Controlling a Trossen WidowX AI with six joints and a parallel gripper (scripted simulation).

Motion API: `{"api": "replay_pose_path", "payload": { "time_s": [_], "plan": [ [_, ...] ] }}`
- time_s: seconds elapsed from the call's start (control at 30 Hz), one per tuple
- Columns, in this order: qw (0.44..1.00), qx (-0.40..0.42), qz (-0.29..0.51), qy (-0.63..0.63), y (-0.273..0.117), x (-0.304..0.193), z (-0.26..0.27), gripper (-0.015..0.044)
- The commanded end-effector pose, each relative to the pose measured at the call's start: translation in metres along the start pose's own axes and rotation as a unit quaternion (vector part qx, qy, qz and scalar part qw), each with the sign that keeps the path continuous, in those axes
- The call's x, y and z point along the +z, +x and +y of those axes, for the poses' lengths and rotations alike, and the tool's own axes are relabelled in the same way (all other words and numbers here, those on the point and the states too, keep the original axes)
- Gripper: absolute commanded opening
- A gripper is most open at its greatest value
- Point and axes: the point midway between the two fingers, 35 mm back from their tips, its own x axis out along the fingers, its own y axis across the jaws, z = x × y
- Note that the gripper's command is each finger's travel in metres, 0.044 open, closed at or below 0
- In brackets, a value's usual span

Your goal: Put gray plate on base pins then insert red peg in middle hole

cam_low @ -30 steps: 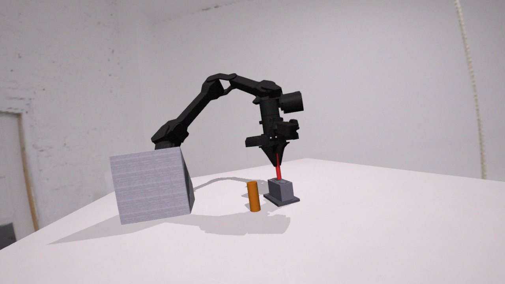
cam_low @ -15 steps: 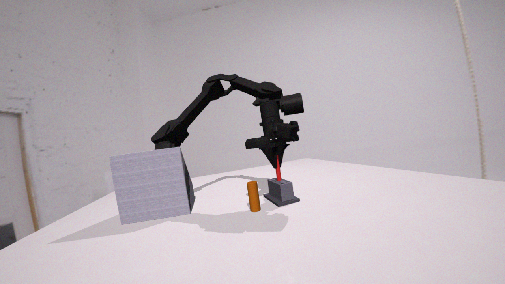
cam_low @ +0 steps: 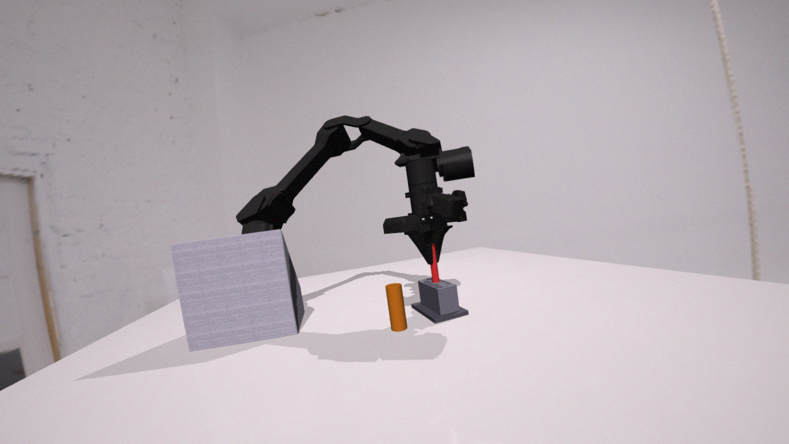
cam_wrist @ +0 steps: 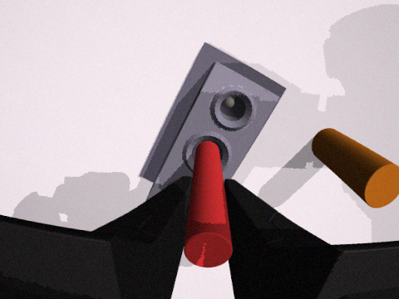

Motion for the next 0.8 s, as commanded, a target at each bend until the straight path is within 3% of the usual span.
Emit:
{"api": "replay_pose_path", "payload": {
  "time_s": [0.0, 0.33, 0.53, 0.77],
  "plan": [
    [1.0, 0.0, 0.0, 0.001, 0.0013, 0.0, 0.0, 0.0],
    [1.0, 0.0, 0.0, -0.001, 0.0006, 0.0001, 0.0, 0.0],
    [1.0, 0.0, 0.0, -0.001, 0.0006, 0.0001, 0.0, 0.015],
    [1.0, 0.0, 0.0, -0.001, 0.0006, 0.0001, 0.0, 0.015]
  ]
}}
